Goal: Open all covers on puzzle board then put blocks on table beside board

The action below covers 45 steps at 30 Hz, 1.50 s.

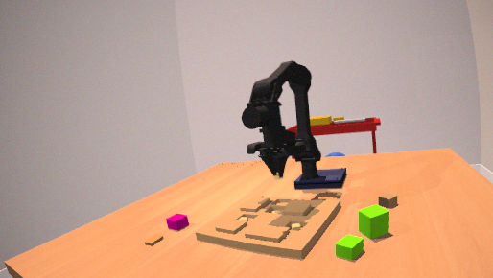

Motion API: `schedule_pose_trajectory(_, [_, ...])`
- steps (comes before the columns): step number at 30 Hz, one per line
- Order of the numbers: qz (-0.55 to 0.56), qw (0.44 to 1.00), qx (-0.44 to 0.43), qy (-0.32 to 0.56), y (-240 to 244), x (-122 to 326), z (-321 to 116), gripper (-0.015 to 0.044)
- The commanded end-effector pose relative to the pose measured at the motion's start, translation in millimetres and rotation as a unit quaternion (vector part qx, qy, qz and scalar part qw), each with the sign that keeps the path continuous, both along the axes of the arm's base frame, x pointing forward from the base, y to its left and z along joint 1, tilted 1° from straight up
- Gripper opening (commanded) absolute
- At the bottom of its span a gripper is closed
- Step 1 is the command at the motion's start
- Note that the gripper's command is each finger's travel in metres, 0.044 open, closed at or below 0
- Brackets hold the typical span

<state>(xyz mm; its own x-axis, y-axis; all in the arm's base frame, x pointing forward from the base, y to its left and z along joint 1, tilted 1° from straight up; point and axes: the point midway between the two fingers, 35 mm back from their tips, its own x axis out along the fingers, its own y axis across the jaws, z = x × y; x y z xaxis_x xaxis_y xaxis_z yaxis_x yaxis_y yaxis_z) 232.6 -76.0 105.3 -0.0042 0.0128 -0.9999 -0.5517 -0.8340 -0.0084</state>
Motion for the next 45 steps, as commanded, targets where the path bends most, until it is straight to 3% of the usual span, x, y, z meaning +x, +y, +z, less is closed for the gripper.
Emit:
schedule_pose_trajectory(1, [0.000, 1.000, -0.002, -0.001, 0, 0, 8, 0.0080])
schedule_pose_trajectory(45, [0.000, 1.000, 0.002, -0.005, 106, 94, 20, 0.0080])
